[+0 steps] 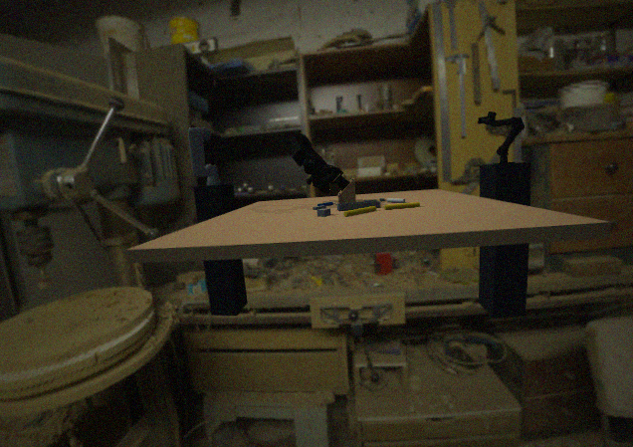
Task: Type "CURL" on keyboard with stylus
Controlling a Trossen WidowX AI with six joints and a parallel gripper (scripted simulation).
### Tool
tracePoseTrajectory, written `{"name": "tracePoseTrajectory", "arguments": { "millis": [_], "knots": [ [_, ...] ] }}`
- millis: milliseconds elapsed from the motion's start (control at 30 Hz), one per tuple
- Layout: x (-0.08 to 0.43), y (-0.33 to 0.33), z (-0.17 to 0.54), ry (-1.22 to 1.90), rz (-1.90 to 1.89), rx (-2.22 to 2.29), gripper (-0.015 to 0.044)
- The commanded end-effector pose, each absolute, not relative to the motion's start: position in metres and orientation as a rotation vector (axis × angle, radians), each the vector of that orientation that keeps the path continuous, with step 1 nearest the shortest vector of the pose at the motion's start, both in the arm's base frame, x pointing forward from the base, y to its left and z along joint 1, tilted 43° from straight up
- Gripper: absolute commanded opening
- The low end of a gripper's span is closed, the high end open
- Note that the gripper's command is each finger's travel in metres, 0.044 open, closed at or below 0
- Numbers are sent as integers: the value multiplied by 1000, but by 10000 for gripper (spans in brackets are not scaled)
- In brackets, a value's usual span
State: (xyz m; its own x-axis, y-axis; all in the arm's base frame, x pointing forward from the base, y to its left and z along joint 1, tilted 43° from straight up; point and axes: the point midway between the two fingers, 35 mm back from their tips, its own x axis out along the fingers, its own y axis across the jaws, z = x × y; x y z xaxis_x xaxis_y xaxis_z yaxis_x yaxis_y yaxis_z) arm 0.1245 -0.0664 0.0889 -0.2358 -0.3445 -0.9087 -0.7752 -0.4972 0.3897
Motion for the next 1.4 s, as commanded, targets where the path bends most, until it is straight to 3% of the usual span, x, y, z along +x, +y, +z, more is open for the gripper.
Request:
{"name": "tracePoseTrajectory", "arguments": {
  "millis": [0, 1367],
  "knots": [
    [120, -66, 88, 1309, 1822, -1689, 150],
    [123, -88, 67, 1311, 1821, -1691, 150]
  ]
}}
